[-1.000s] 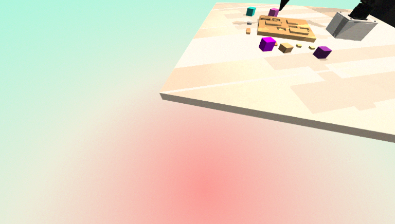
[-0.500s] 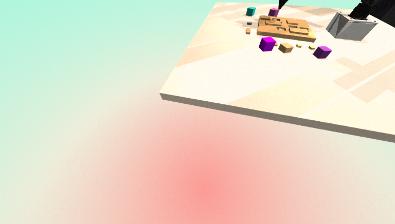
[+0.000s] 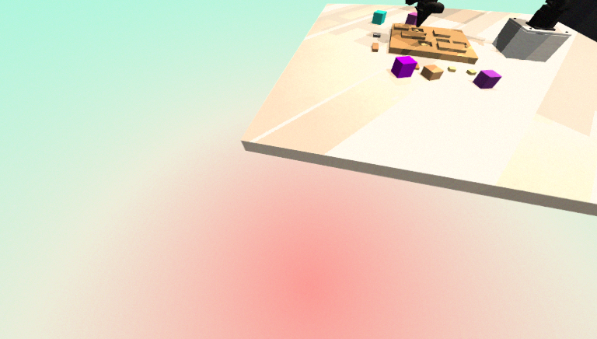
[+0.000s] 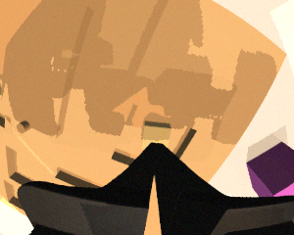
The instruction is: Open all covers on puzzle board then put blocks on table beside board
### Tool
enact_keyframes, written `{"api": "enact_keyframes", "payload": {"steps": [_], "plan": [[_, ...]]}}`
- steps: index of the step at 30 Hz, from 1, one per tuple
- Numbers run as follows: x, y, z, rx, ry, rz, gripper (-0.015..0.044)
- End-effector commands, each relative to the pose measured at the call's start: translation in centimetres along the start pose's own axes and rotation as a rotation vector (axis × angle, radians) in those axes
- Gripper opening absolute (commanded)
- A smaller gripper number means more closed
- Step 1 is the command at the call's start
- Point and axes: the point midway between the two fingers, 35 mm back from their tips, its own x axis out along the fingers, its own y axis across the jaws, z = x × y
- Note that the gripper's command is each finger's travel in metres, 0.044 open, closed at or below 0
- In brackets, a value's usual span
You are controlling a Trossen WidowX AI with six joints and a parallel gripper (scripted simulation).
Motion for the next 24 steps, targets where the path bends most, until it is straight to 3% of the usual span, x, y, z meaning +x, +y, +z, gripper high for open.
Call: {"api": "enact_keyframes", "payload": {"steps": [1, 24], "plan": [[0.3, 0.0, 0.0, -0.003, -0.002, -0.003, 0.0], [1.6, 0.3, -0.5, -0.003, -0.001, -0.003, 0.0]]}}
